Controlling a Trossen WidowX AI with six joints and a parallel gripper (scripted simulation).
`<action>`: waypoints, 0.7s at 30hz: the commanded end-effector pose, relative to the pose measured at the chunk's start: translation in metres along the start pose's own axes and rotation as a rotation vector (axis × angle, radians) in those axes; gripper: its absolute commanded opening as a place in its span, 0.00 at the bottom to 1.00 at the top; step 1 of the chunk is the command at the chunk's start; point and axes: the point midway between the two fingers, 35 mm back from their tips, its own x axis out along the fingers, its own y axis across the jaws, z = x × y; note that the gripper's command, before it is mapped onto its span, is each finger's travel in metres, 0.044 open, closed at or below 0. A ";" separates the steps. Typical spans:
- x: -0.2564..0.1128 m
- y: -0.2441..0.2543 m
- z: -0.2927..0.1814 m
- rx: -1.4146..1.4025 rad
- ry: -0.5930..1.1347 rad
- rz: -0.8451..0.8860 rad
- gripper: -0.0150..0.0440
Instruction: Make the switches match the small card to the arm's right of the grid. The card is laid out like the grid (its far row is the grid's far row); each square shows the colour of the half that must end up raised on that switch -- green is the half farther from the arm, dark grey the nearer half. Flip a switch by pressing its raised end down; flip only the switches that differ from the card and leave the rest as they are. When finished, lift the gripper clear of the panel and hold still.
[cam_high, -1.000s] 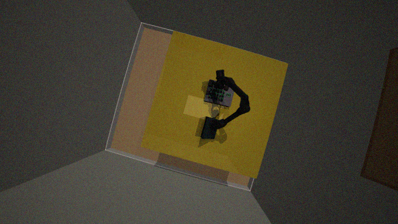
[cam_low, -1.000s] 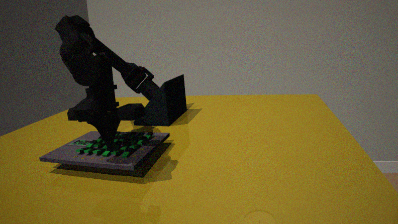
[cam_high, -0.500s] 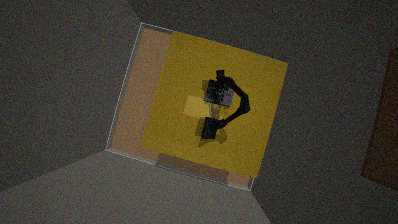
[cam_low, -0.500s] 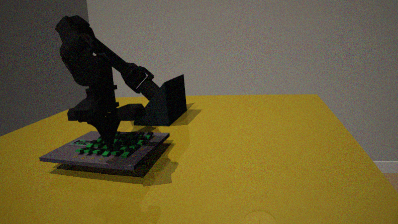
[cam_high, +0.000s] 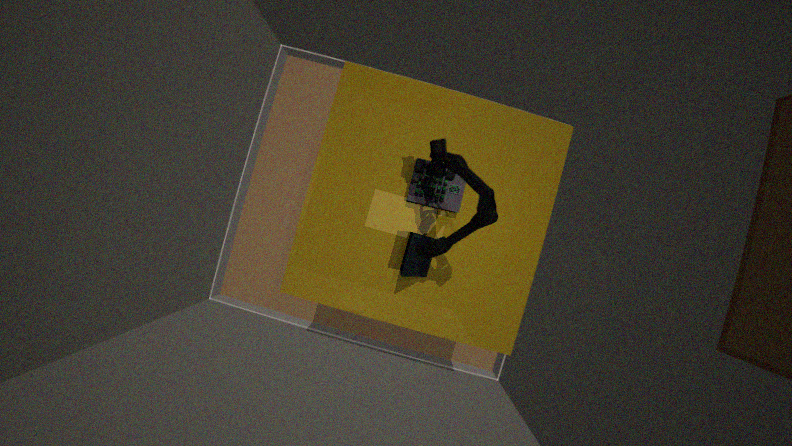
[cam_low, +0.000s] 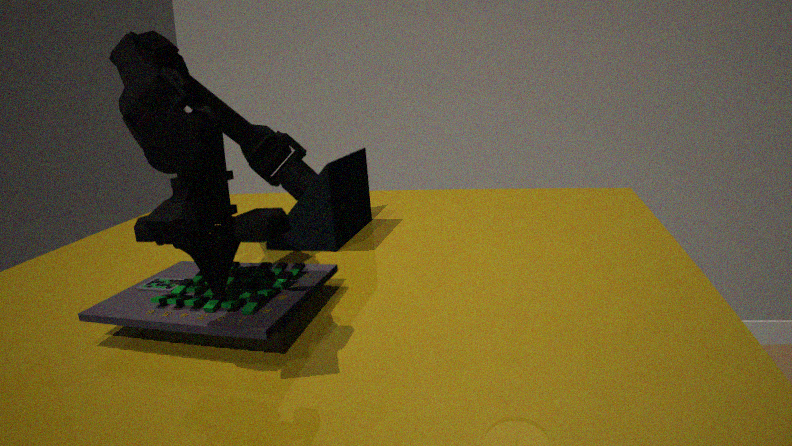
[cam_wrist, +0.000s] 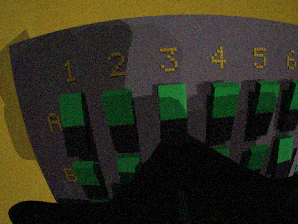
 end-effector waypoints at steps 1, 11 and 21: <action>0.001 0.000 0.000 -0.006 -0.001 -0.004 0.25; 0.003 0.000 0.000 -0.006 -0.001 -0.004 0.25; 0.004 0.000 0.000 -0.006 -0.001 -0.004 0.25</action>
